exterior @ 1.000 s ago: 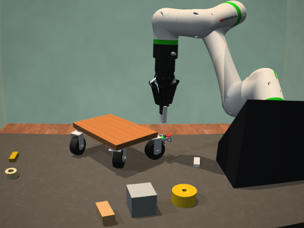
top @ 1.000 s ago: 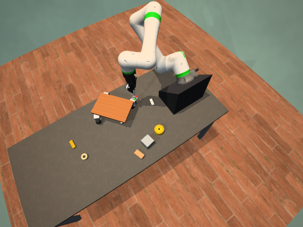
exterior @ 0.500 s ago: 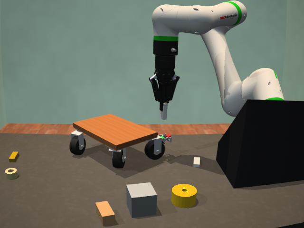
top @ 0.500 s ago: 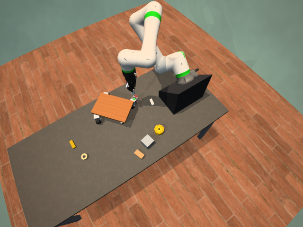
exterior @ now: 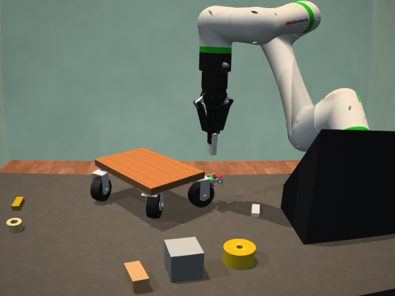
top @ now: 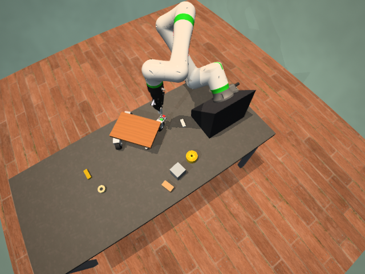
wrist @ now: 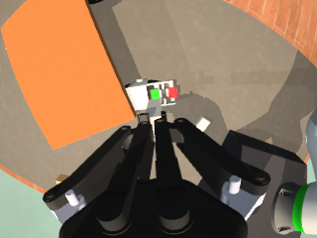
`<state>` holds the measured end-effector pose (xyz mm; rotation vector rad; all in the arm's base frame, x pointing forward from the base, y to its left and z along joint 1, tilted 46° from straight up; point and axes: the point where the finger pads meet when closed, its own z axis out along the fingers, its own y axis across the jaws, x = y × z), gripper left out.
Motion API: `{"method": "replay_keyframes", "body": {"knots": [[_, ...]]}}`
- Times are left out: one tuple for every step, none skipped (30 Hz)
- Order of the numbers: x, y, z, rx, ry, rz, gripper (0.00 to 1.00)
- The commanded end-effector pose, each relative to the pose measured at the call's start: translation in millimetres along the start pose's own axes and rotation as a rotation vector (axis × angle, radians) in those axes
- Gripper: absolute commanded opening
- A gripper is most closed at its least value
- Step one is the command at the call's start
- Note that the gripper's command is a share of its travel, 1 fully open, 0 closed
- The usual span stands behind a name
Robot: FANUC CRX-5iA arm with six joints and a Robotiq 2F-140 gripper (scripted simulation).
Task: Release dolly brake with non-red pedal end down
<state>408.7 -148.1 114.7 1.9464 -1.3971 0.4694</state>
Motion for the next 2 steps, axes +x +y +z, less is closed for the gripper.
{"method": "replay_keyframes", "body": {"knots": [[0.0, -0.2, -0.2, 0.0, 0.0, 0.0, 0.0], [0.0, -0.2, -0.2, 0.0, 0.0, 0.0, 0.0]]}}
